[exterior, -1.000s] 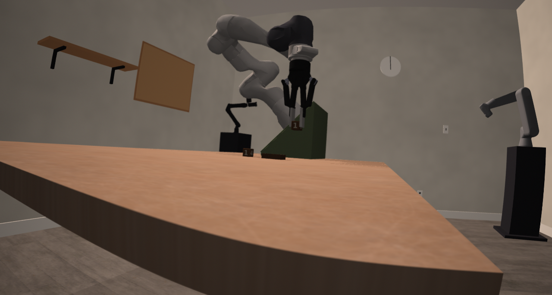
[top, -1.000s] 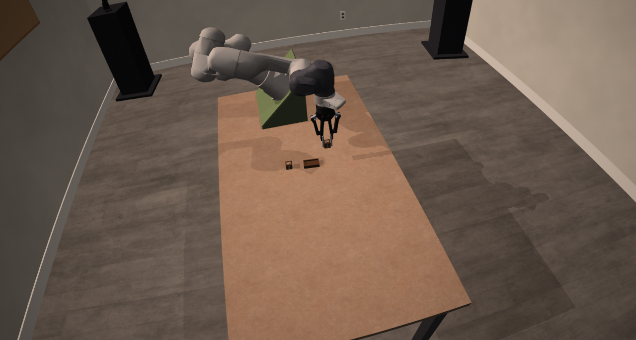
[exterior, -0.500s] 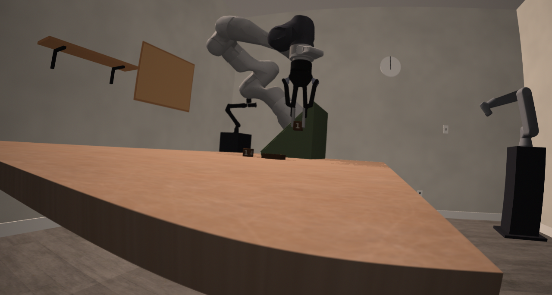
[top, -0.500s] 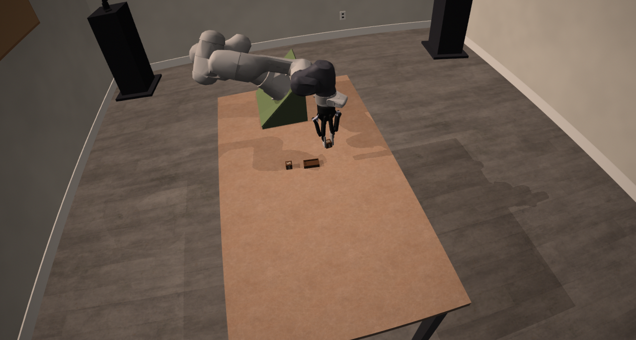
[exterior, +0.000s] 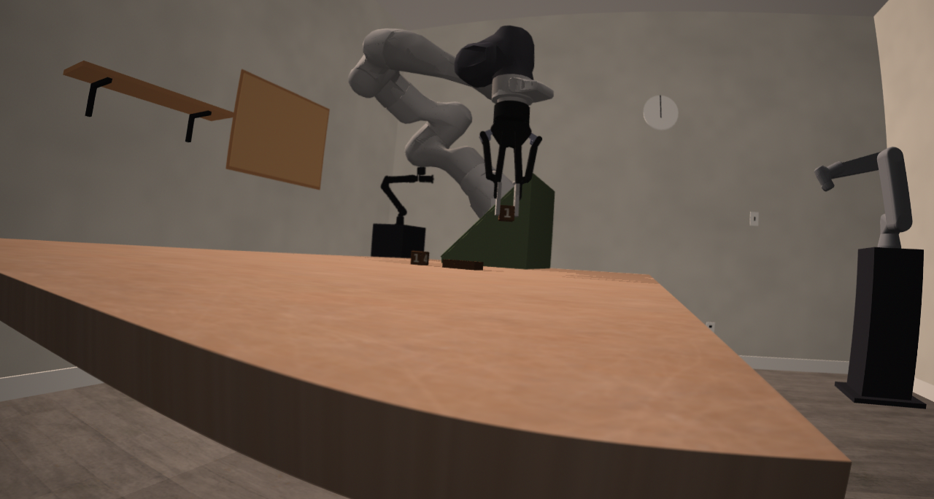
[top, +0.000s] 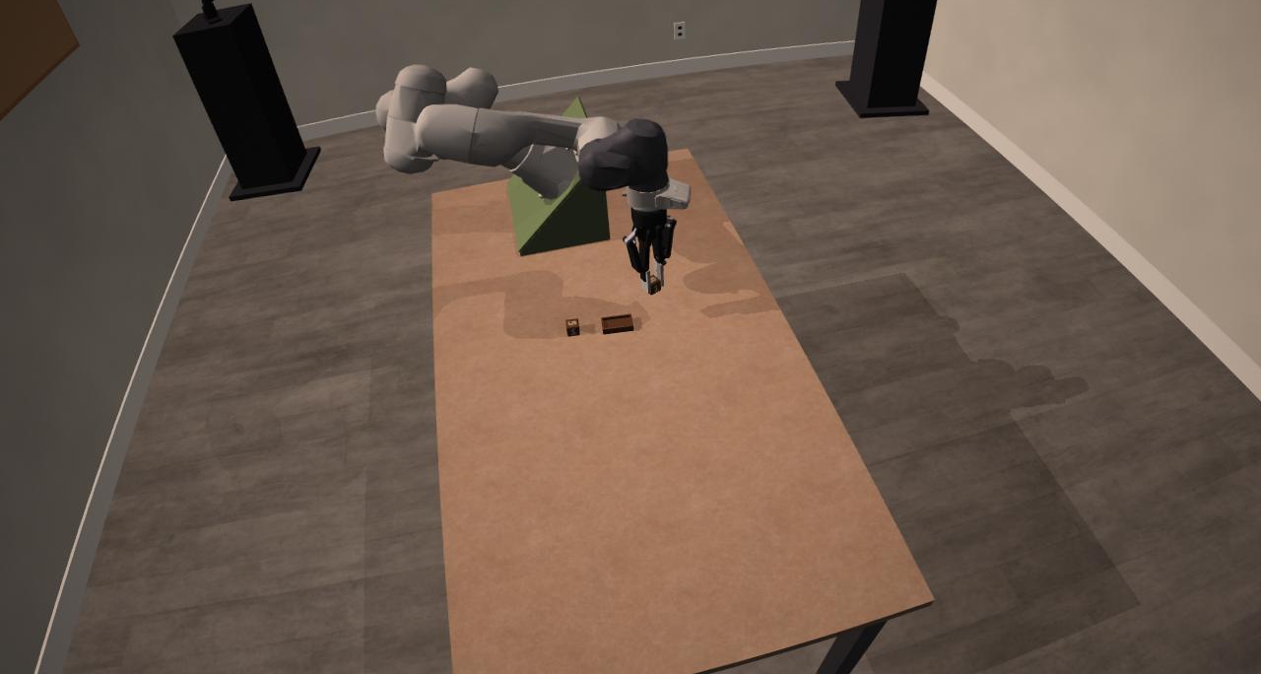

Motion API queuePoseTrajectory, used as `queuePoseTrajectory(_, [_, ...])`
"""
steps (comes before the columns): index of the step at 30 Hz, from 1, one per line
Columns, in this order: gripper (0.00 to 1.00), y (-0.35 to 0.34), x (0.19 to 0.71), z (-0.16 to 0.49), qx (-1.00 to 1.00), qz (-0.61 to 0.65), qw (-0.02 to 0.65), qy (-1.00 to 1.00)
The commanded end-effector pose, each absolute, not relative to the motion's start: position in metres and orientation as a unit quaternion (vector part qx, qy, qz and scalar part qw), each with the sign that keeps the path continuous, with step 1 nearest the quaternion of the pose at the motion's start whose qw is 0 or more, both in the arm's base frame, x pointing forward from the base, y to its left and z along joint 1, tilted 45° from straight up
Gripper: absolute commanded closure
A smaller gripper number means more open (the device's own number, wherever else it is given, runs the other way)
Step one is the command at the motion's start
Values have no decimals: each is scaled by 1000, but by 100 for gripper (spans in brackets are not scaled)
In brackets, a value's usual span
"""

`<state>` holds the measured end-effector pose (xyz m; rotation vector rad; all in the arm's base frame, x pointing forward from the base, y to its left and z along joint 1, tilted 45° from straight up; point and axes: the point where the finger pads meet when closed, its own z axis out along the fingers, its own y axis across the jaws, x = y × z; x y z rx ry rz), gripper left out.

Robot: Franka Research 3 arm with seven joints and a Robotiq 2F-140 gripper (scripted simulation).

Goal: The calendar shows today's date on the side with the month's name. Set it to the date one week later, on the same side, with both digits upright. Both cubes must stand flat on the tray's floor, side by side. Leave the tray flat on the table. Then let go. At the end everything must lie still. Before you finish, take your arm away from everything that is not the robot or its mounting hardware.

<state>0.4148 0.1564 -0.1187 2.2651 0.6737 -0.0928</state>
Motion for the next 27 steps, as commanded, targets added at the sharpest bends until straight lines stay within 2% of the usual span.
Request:
queuePoseTrajectory(1, [84,155,416,-118,861,-72,377,335])
queuePoseTrajectory(27, [84,160,416,-125,771,-149,353,508])
